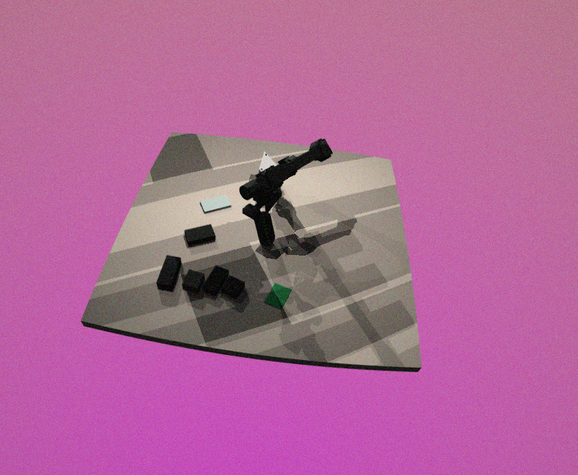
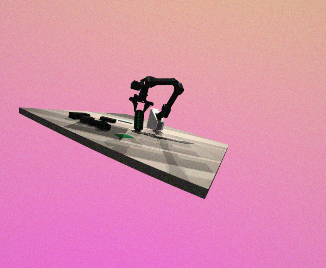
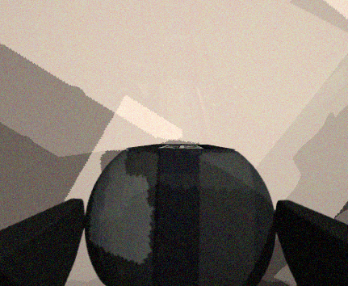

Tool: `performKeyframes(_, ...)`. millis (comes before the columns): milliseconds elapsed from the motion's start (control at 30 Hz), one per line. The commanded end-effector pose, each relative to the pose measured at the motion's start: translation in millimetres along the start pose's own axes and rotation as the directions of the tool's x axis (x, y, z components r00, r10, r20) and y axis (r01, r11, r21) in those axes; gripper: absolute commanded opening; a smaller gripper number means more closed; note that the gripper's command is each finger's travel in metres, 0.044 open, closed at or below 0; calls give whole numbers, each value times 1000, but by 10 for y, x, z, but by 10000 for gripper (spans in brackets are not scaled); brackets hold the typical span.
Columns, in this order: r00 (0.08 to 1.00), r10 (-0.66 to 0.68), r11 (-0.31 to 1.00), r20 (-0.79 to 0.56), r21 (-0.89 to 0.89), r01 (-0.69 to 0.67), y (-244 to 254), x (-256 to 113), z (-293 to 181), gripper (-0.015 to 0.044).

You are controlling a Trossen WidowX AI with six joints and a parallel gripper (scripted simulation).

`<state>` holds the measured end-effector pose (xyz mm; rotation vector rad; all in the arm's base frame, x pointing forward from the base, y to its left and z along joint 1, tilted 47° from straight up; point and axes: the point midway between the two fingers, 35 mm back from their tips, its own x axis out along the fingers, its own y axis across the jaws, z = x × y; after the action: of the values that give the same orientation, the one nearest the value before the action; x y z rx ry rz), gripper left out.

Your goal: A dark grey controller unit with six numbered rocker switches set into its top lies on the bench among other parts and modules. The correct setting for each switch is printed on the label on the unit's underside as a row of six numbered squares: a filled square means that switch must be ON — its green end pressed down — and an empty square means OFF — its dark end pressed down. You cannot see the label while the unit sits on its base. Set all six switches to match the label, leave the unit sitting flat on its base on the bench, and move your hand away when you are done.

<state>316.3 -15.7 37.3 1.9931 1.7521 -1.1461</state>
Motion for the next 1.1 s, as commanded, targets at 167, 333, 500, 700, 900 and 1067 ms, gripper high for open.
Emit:
performKeyframes(167,1000,-11,1000,7,-2,11,-21,48,96,338)
performKeyframes(333,1000,-11,1000,7,-2,11,-21,57,136,338)
performKeyframes(500,1000,-11,1000,7,-2,11,-21,67,175,338)
performKeyframes(700,1000,-11,1000,8,-2,11,-21,79,222,338)
performKeyframes(900,1000,-11,1000,8,-2,11,-21,93,268,338)
performKeyframes(1067,1000,-11,1000,8,-2,11,-21,106,306,338)
